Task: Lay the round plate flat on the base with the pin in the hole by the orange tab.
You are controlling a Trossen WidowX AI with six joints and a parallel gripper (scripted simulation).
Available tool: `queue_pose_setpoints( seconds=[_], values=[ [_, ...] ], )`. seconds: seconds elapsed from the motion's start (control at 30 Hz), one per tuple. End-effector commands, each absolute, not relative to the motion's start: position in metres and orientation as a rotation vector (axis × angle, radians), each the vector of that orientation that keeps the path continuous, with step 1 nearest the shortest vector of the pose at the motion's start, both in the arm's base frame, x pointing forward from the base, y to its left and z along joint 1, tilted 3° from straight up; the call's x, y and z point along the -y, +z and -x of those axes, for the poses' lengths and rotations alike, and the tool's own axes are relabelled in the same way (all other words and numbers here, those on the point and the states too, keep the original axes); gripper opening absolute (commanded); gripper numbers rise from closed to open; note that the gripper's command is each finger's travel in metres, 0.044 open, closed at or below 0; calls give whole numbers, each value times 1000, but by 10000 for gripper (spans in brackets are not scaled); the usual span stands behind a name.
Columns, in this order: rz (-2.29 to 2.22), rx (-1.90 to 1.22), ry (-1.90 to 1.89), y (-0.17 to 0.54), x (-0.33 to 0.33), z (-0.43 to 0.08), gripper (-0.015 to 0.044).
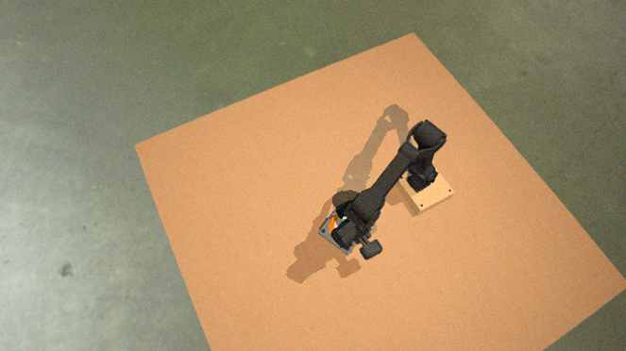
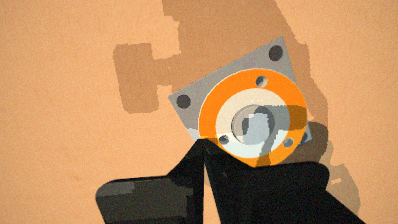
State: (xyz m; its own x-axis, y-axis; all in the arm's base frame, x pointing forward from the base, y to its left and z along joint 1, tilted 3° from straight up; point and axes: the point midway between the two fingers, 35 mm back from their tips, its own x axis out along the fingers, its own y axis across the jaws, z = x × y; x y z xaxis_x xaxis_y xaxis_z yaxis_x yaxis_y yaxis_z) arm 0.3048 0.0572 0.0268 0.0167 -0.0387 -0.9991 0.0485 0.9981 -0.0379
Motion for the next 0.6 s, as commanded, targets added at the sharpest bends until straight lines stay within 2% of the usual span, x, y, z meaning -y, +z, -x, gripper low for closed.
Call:
queue_pose_setpoints(
  seconds=[0.0, 0.57],
  values=[
    [-8, -1572, -75, 24, -55, -296, 0],
    [-8, -1573, -76, 24, -49, -285, 0]
  ],
)
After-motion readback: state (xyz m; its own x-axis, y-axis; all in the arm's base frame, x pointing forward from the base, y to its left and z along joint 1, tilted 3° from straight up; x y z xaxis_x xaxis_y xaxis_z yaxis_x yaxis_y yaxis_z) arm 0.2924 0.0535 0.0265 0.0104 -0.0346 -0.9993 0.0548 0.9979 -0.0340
